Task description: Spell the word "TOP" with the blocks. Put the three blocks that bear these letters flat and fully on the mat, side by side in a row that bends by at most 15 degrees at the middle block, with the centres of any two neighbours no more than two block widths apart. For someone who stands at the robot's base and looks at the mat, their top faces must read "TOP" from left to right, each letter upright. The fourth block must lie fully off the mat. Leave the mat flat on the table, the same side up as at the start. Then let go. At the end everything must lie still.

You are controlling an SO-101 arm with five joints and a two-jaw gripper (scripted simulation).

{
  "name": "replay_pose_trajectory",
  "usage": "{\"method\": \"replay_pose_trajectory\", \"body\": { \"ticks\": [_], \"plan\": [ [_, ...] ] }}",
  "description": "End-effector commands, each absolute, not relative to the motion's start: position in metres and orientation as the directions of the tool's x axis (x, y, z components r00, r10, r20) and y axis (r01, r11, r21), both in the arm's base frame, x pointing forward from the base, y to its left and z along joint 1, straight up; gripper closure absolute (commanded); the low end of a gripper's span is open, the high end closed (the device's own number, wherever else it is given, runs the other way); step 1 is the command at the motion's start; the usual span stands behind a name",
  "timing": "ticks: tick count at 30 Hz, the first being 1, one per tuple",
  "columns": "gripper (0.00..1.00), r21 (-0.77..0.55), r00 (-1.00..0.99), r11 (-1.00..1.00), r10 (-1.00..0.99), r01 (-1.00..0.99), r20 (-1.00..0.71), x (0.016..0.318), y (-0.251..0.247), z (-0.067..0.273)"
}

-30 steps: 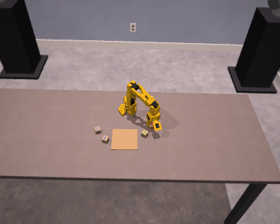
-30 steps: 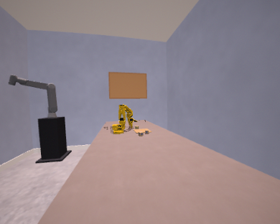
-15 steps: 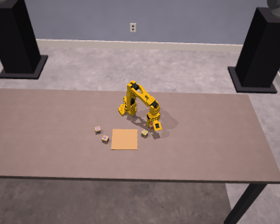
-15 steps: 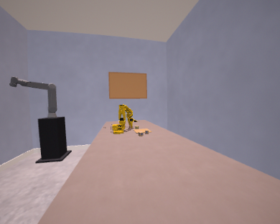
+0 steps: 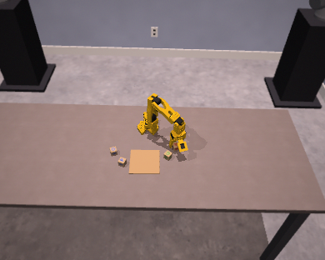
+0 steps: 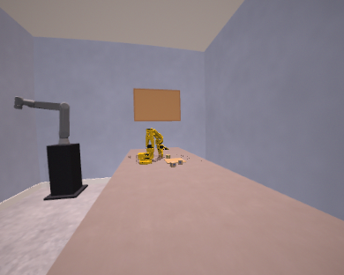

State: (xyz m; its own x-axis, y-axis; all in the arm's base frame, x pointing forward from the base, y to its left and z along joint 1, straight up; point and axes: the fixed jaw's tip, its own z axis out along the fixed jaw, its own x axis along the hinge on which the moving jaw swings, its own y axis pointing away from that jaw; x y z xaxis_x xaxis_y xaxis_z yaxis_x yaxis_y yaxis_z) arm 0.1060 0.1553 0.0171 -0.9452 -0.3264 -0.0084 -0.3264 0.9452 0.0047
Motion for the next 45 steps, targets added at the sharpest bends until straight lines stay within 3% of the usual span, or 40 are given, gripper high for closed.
{"method": "replay_pose_trajectory", "body": {
  "ticks": [1, 10, 23, 45],
  "plan": [
    [0.72, 0.056, -0.943, 0.943, -0.323, -0.327, -0.079, 0.112, 0.166, 0.030],
    [0.65, 0.056, -0.943, 0.943, -0.323, -0.327, -0.079, 0.112, 0.166, 0.030],
    [0.64, 0.056, -0.943, 0.943, -0.323, -0.327, -0.079, 0.113, 0.167, 0.033],
    [0.64, 0.056, -0.943, 0.943, -0.323, -0.327, -0.079, 0.110, 0.162, 0.089]
  ]
}}
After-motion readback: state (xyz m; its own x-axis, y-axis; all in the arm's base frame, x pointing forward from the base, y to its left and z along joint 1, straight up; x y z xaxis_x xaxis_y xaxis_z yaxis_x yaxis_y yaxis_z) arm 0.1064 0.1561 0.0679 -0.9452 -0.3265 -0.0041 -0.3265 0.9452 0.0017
